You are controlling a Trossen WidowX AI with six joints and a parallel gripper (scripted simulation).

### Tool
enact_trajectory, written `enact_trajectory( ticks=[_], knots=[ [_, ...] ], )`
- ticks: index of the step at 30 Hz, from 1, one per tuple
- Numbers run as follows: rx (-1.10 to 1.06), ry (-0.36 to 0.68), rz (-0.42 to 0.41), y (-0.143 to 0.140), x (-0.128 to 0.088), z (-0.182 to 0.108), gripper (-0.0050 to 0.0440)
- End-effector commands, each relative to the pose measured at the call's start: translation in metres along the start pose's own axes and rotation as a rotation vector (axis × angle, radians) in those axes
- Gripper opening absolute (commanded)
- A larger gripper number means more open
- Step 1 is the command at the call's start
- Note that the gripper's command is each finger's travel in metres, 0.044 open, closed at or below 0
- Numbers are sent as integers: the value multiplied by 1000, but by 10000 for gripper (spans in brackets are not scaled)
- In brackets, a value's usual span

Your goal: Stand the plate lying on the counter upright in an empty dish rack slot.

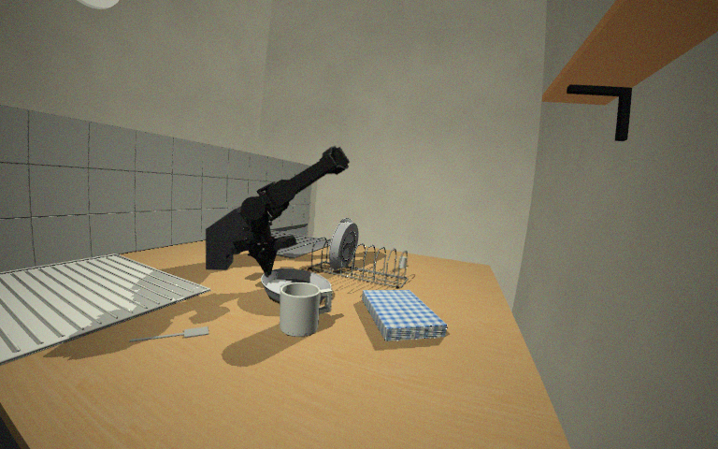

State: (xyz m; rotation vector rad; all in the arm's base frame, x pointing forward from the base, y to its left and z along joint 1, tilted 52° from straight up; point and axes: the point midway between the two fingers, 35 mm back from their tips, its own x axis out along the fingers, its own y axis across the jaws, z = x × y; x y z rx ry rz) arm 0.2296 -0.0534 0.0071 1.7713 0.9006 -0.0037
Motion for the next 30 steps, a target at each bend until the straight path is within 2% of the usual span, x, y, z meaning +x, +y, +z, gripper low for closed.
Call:
enact_trajectory(
  ticks=[1,30],
  knots=[
    [-14,-9,-19,4,-3,3,0],
    [-14,-7,-120,16,-15,2,0]
  ],
)
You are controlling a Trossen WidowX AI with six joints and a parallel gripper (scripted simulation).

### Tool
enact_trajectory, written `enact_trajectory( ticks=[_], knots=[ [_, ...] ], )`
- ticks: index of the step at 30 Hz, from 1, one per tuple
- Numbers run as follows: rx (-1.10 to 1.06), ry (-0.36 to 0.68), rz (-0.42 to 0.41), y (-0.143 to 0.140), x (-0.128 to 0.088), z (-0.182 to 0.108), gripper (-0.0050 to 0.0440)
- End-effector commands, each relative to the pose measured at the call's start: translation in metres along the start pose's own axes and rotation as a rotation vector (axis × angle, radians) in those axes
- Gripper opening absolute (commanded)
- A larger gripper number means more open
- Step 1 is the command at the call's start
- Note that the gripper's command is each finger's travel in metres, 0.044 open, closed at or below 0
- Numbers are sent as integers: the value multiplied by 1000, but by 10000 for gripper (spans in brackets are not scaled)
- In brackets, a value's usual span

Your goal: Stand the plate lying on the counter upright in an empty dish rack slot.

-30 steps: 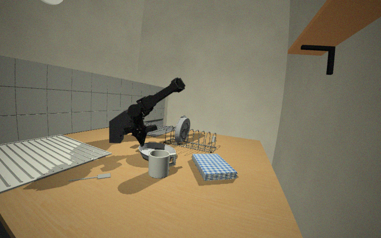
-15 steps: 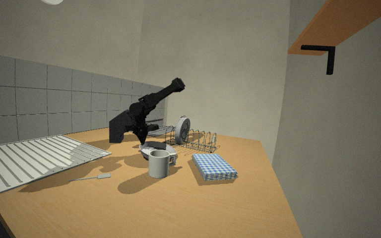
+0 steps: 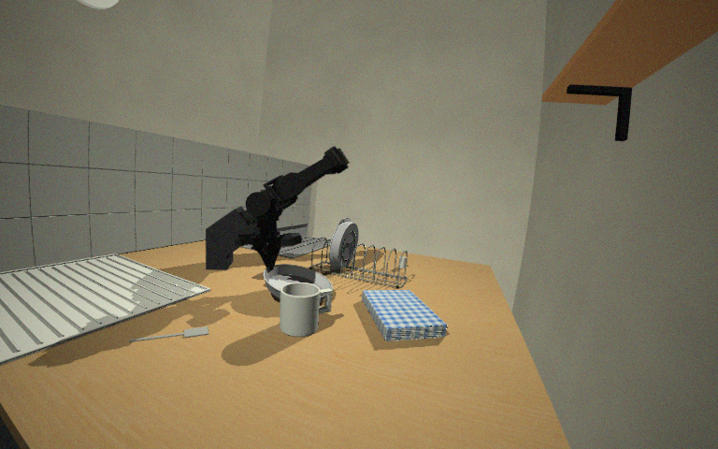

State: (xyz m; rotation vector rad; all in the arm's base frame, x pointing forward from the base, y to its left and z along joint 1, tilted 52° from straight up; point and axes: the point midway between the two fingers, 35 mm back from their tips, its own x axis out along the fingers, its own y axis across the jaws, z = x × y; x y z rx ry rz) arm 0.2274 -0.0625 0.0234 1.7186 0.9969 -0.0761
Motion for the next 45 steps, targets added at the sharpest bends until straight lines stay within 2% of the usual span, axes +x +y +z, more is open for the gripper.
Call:
enact_trajectory(
  ticks=[1,45],
  knots=[
    [-13,-7,-15,4,-3,2,0],
    [-12,-7,-204,26,-23,1,0]
  ],
)
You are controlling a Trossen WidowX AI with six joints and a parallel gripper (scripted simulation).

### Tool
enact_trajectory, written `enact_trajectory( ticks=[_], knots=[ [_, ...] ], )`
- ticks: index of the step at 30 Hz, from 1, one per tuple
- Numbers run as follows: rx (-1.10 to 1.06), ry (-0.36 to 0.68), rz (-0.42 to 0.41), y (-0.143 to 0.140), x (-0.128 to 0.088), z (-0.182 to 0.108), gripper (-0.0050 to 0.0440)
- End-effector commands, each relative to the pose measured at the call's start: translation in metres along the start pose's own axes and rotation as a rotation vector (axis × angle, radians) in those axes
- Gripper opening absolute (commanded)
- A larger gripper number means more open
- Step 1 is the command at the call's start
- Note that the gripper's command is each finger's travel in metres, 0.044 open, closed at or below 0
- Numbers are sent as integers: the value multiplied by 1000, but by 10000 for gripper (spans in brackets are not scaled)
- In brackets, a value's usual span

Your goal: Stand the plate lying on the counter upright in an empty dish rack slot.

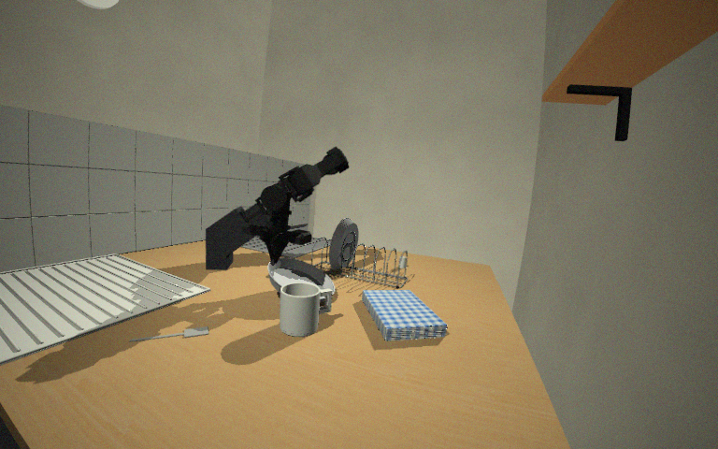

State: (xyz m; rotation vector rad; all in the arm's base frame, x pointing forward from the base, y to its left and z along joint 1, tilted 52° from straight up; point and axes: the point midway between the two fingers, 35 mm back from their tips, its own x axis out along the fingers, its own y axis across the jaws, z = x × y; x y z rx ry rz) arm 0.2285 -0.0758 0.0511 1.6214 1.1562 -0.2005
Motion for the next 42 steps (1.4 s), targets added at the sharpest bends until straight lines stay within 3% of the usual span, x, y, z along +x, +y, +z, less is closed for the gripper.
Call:
enact_trajectory(
  ticks=[1,42],
  knots=[
    [-12,-7,-19,4,-4,1,0],
    [-23,-15,-160,21,-24,0,0]
  ],
)
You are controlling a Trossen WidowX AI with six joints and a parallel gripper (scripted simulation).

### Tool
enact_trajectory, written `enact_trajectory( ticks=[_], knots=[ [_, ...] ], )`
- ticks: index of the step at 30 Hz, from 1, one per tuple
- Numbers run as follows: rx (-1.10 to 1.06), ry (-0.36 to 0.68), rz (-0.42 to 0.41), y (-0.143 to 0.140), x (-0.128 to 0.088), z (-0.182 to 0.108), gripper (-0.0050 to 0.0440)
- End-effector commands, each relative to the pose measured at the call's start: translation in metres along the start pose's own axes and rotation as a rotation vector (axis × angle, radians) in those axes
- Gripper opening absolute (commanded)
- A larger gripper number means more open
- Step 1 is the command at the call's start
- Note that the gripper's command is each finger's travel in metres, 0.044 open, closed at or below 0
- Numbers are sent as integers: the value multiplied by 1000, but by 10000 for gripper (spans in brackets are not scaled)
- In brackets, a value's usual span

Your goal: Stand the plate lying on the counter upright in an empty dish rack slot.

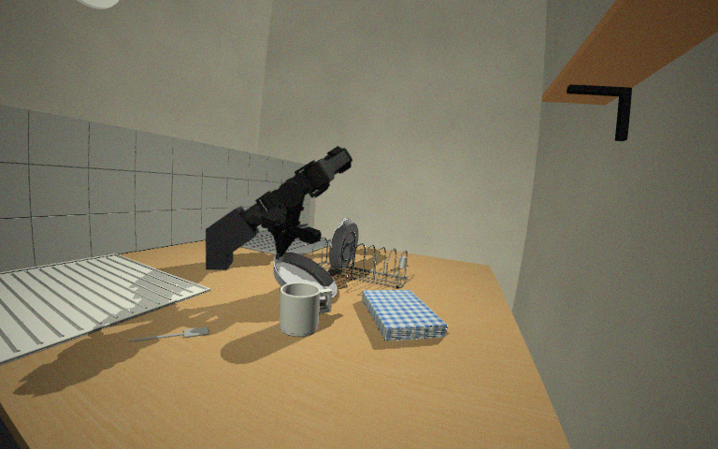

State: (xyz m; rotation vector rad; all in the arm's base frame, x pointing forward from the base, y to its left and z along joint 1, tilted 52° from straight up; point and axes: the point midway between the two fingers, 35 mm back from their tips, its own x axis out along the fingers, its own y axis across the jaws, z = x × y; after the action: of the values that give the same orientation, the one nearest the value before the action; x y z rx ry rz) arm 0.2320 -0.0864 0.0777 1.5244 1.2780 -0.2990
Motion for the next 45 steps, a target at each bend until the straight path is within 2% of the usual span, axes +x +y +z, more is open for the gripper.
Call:
enact_trajectory(
  ticks=[1,45],
  knots=[
    [-21,-16,-6,0,-4,1,0],
    [-295,-238,-43,-10,-54,-8,0]
  ],
)
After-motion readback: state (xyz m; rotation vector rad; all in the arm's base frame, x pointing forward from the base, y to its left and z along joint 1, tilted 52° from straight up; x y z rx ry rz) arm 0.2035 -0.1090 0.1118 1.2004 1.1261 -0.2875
